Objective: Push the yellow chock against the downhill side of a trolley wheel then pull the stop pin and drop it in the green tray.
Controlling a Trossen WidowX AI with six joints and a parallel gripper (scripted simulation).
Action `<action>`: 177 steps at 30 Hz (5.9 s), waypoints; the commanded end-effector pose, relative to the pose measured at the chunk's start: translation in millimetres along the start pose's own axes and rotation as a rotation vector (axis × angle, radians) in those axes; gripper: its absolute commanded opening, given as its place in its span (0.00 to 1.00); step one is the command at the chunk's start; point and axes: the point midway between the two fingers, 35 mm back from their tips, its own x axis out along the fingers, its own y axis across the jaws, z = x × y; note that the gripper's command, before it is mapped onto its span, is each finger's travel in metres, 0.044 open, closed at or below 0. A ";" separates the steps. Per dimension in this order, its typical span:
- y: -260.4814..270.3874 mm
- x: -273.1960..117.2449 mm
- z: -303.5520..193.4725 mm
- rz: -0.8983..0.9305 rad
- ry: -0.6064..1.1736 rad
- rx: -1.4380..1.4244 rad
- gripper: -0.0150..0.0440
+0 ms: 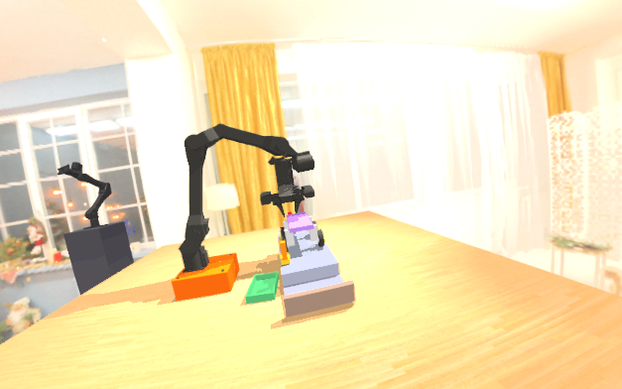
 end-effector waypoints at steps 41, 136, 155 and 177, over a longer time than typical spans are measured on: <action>-1.7 13.9 -1.8 0.000 0.002 0.002 0.25; -85.2 -12.7 -39.3 -0.006 0.005 0.004 0.25; -83.2 -20.4 32.3 -0.006 -0.002 0.004 0.25; -83.1 -33.1 120.9 -0.006 -0.009 0.004 0.25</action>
